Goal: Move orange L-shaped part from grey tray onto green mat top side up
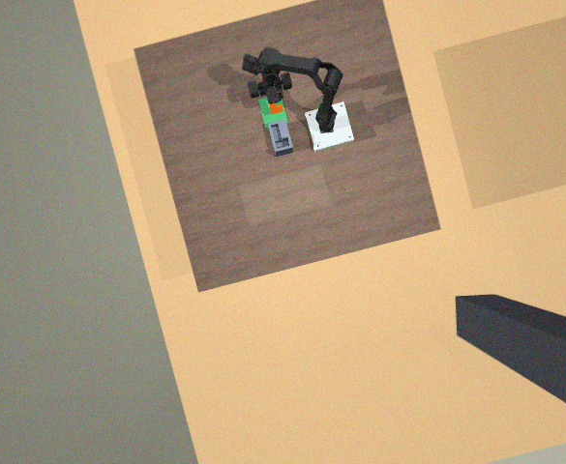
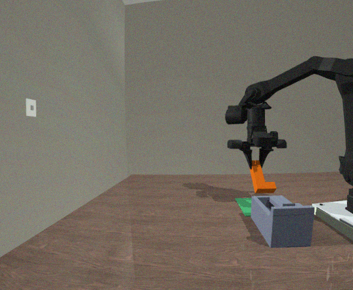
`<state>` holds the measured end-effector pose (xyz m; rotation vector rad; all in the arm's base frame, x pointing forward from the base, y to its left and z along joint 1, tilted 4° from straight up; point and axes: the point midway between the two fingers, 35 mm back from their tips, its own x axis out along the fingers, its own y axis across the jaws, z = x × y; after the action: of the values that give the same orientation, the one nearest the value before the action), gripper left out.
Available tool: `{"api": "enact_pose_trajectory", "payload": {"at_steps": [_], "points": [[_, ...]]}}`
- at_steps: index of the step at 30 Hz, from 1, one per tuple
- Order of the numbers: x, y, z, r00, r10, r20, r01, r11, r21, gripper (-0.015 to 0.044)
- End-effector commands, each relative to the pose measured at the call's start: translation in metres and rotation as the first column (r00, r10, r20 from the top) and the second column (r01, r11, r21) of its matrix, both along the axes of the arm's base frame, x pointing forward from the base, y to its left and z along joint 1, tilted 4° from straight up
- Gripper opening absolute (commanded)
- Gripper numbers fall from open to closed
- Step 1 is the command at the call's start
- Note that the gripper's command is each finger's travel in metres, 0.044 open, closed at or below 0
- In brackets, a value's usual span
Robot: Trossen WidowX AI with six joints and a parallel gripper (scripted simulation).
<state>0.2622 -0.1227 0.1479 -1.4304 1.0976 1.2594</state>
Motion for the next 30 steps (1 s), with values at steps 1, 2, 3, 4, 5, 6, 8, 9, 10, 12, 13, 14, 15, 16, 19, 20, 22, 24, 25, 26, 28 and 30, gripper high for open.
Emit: {"api": "enact_pose_trajectory", "payload": {"at_steps": [1, 2, 3, 4, 5, 6, 8, 9, 10, 12, 13, 14, 15, 16, 19, 20, 22, 24, 25, 26, 28, 30], "points": [[-0.001, 0.001, -0.007, 1.0, 0.004, -0.005, -0.004, 1.0, 0.005, 0.0], [-0.001, 0.001, -0.009, 1.0, 0.004, -0.005, -0.004, 1.0, 0.005, 0.0], [-0.001, 0.001, -0.01, 1.0, 0.004, -0.005, -0.004, 1.0, 0.005, 0.0], [0.0, 0.0, -0.012, 1.0, 0.004, -0.005, -0.004, 1.0, 0.005, 0.0], [0.0, 0.0, -0.013, 1.0, 0.004, -0.005, -0.004, 1.0, 0.005, 0.0], [0.0, 0.0, -0.015, 1.0, 0.004, -0.005, -0.004, 1.0, 0.005, 0.0], [0.0, 0.0, -0.018, 1.0, 0.004, -0.006, -0.004, 1.0, 0.005, 0.0], [0.0, 0.0, -0.019, 1.0, 0.004, -0.006, -0.004, 1.0, 0.005, 0.0], [0.0, 0.0, -0.021, 1.0, 0.004, -0.006, -0.004, 1.0, 0.005, 0.0], [0.001, 0.0, -0.024, 1.0, 0.004, -0.006, -0.004, 1.0, 0.005, 0.0], [0.001, 0.0, -0.026, 1.0, 0.004, -0.006, -0.004, 1.0, 0.005, 0.0], [0.001, 0.0, -0.027, 1.0, 0.004, -0.006, -0.004, 1.0, 0.005, 0.0], [0.001, 0.0, -0.029, 1.0, 0.004, -0.006, -0.004, 1.0, 0.005, 0.0], [0.001, 0.0, -0.03, 1.0, 0.004, -0.006, -0.004, 1.0, 0.005, 0.0], [0.001, -0.001, -0.035, 1.0, 0.004, -0.006, -0.004, 1.0, 0.005, 0.0], [0.001, -0.001, -0.036, 1.0, 0.004, -0.006, -0.004, 1.0, 0.005, 0.0], [0.002, -0.001, -0.039, 1.0, 0.004, -0.006, -0.004, 1.0, 0.005, 0.0], [0.002, -0.001, -0.043, 1.0, 0.004, -0.006, -0.004, 1.0, 0.005, 0.0], [0.002, -0.001, -0.044, 1.0, 0.004, -0.006, -0.004, 1.0, 0.005, 0.0], [0.002, -0.001, -0.046, 1.0, 0.004, -0.006, -0.004, 1.0, 0.005, 0.0], [0.002, -0.001, -0.049, 1.0, 0.004, -0.006, -0.004, 1.0, 0.005, 0.0], [0.002, -0.001, -0.051, 1.0, 0.004, -0.006, -0.004, 1.0, 0.005, 0.0]]}}
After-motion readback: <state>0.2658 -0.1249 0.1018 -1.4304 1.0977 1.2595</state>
